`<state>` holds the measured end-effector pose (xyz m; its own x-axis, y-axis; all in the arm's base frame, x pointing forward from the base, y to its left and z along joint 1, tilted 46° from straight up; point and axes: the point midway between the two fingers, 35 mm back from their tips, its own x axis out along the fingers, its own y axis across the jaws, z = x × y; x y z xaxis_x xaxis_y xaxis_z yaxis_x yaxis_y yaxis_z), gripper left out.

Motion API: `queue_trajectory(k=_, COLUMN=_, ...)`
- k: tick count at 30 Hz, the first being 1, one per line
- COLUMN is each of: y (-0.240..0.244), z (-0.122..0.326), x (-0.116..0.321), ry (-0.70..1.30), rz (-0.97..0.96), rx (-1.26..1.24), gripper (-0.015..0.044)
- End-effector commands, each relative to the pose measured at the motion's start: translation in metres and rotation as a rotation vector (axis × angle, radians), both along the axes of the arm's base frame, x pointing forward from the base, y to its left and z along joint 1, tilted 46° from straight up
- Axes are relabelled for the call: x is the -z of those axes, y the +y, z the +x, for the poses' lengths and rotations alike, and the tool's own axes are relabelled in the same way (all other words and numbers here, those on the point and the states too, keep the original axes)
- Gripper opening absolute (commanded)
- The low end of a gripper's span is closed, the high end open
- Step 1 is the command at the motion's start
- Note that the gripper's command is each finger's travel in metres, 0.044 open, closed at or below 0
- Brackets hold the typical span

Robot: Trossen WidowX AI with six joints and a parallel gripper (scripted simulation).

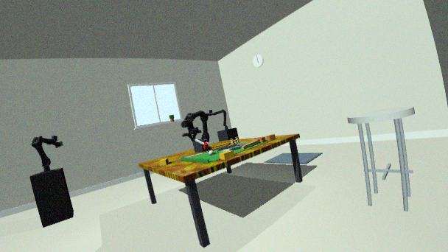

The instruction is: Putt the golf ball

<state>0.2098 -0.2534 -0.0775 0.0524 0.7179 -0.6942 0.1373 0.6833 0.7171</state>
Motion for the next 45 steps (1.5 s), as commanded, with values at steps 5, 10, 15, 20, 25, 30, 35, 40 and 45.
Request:
queue_trajectory(k=5, y=0.004, z=0.002, x=0.011, ry=0.000, rz=-0.016, rx=0.013, gripper=0.0000)
queue_trajectory(k=10, y=0.018, z=0.003, x=0.024, ry=-0.001, rz=-0.015, rx=0.013, gripper=0.0000)
queue_trajectory(k=15, y=0.022, z=0.003, x=0.028, ry=-0.001, rz=-0.015, rx=0.013, gripper=0.0000)
queue_trajectory(k=20, y=0.026, z=0.004, x=0.032, ry=-0.001, rz=-0.015, rx=0.013, gripper=0.0000)
queue_trajectory(k=25, y=0.031, z=0.005, x=0.038, ry=-0.001, rz=-0.015, rx=0.013, gripper=0.0000)
queue_trajectory(k=30, y=0.037, z=0.005, x=0.043, ry=-0.001, rz=-0.015, rx=0.013, gripper=0.0000)
queue_trajectory(k=35, y=0.043, z=0.005, x=0.049, ry=-0.002, rz=-0.015, rx=0.013, gripper=0.0000)
queue_trajectory(k=40, y=0.041, z=0.005, x=0.047, ry=0.003, rz=-0.015, rx=0.001, gripper=0.0000)
queue_trajectory(k=45, y=0.041, z=0.005, x=0.047, ry=0.003, rz=-0.015, rx=0.001, gripper=0.0000)
